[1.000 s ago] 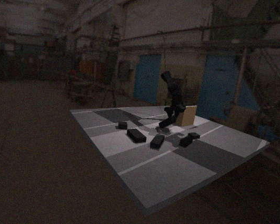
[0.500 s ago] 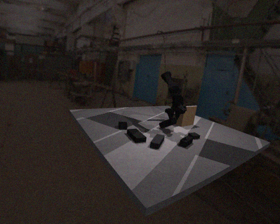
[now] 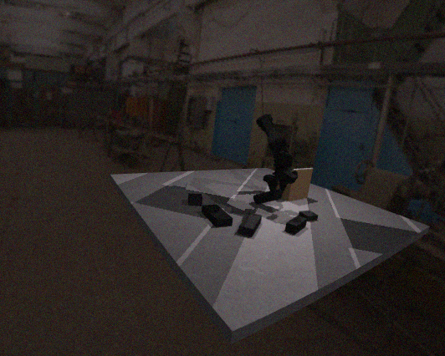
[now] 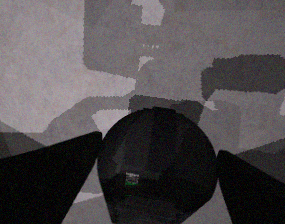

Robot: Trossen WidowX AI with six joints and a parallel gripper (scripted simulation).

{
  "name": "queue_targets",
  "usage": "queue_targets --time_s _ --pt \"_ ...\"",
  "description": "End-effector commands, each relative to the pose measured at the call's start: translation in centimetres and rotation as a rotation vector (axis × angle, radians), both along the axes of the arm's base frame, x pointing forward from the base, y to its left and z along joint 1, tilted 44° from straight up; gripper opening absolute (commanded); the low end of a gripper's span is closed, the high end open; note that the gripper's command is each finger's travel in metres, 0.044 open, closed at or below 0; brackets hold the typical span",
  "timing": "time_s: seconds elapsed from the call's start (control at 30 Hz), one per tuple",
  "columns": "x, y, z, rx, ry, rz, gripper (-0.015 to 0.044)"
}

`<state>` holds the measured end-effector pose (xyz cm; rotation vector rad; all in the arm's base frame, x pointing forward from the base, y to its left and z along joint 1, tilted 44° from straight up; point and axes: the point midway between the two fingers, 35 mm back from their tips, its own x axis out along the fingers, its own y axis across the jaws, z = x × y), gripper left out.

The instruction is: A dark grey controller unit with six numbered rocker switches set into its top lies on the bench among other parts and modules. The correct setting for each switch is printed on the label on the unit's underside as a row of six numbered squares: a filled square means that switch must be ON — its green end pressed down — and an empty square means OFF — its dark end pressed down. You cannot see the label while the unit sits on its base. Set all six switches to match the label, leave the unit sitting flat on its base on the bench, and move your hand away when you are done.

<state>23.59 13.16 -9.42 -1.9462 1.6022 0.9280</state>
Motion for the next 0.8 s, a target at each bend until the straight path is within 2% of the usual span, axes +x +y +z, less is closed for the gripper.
queue_targets --time_s 0.0,0.77 --pt "0.0 -0.3 -0.4 -0.007 0.0 -0.006 0.0338" --pt "-0.1 -0.5 -2.1 -0.007 0.0 -0.006 0.0338"
